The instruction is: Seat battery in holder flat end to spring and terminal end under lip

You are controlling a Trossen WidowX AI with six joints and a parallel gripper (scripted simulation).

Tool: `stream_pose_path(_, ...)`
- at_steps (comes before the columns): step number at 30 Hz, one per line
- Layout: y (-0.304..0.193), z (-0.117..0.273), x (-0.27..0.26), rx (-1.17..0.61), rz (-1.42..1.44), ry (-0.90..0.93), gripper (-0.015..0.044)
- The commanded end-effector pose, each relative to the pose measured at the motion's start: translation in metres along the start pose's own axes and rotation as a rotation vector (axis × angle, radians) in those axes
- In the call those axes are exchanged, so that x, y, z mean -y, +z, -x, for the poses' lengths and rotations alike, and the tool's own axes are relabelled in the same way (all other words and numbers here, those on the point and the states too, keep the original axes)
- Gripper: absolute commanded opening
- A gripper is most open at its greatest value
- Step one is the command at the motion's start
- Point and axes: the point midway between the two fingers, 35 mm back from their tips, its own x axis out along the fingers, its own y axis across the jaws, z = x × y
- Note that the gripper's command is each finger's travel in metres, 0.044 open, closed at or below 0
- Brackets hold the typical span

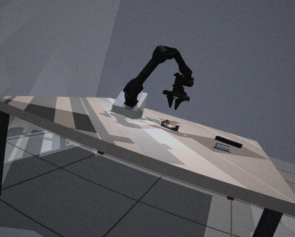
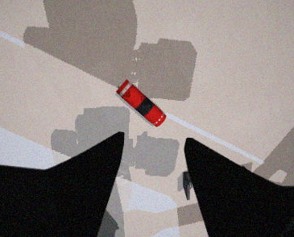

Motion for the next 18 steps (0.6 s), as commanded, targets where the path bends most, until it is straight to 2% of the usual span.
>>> stream_pose_path(1,0.0005,-0.0379,-0.0092,-0.028,0.697,0.005,0.0226)
stream_pose_path(5,0.0008,-0.0476,-0.0117,-0.028,0.922,0.009,0.0226)
stream_pose_path(18,0.0008,-0.0476,-0.0117,-0.028,0.922,0.009,0.0226)
